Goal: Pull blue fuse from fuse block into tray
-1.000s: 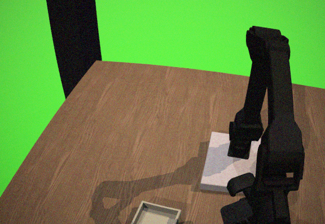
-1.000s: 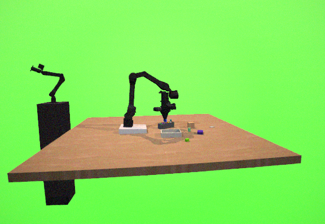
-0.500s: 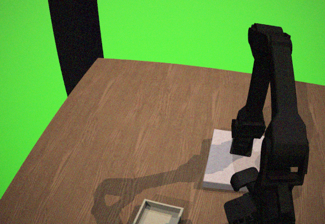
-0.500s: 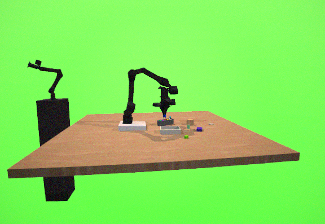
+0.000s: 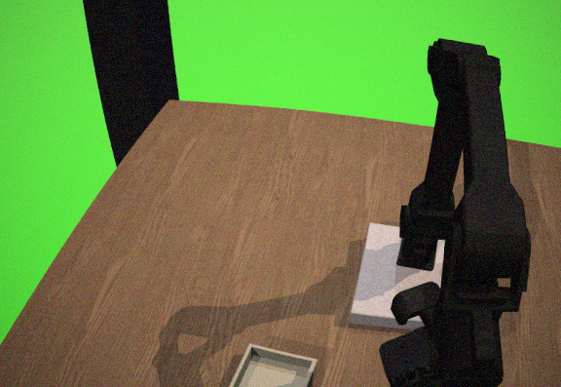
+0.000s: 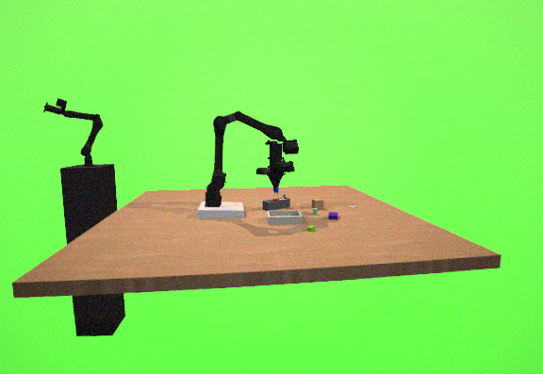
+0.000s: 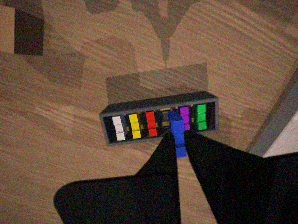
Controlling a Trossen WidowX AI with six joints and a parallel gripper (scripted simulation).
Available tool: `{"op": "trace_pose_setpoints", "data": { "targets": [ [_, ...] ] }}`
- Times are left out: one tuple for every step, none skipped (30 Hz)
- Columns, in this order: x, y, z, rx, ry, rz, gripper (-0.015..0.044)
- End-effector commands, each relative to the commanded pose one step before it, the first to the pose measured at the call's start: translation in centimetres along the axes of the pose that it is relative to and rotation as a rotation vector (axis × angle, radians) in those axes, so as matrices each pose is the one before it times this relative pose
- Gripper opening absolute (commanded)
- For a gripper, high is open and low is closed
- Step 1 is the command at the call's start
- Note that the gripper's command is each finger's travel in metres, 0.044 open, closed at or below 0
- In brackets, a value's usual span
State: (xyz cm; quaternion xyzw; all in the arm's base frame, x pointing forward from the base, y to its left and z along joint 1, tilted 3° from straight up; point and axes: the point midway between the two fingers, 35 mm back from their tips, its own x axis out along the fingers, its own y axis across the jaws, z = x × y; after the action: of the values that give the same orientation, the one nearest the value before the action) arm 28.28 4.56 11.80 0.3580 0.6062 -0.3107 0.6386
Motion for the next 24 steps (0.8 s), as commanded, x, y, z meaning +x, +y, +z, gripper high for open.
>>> {"op": "trace_pose_setpoints", "data": {
  "targets": [
    [0.025,-0.273,1.695,0.0031,0.00209,-0.00444,0.0],
    [-0.006,-0.11,0.507,0.0,-0.00046,-0.00035,0.0],
    [-0.006,-0.12,0.508,0.0,-0.00045,-0.00035,0.0],
    [-0.005,-0.13,0.508,0.0,-0.00044,-0.00034,0.0],
    [-0.005,-0.14,0.507,0.0,-0.00043,-0.00033,0.0],
    [-0.004,-0.15,0.507,0.0,-0.00042,-0.00032,0.0],
    [-0.004,-0.16,0.506,0.0,-0.00041,-0.00031,0.0],
    [-0.004,-0.17,0.506,0.0,-0.0004,-0.00031,0.0],
    [-0.003,-0.18,0.505,0.0,-0.00039,-0.0003,0.0],
    [-0.003,-0.19,0.503,0.0,-0.00039,-0.00029,0.0],
    [-0.003,-0.201,0.502,0.0,-0.00038,-0.00028,0.0],
    [-0.002,-0.211,0.5,0.0,-0.00037,-0.00027,0.0],
    [-0.002,-0.221,0.499,0.0,-0.00037,-0.00026,0.0],
    [-0.002,-0.231,0.497,0.0,-0.00036,-0.00025,0.0],
    [-0.001,-0.241,0.494,0.0,-0.00036,-0.00025,0.0],
    [-0.001,-0.252,0.492,0.0,-0.00035,-0.00024,0.0],
    [0.0,-0.262,0.489,0.0,-0.00035,-0.00023,0.0],
    [0.0,-0.272,0.486,0.0,-0.00034,-0.00022,0.0],
    [0.0,-0.282,0.483,0.0,-0.00034,-0.00021,0.0],
    [0.001,-0.292,0.48,0.0,-0.00034,-0.0002,0.0],
    [0.001,-0.302,0.476,0.0,-0.00033,-0.00019,0.0],
    [0.001,-0.312,0.473,0.0,-0.00033,-0.00018,0.0],
    [0.002,-0.322,0.469,0.0,-0.00033,-0.00017,0.0],
    [0.002,-0.332,0.465,0.0,-0.00033,-0.00016,0.0]
  ]
}}
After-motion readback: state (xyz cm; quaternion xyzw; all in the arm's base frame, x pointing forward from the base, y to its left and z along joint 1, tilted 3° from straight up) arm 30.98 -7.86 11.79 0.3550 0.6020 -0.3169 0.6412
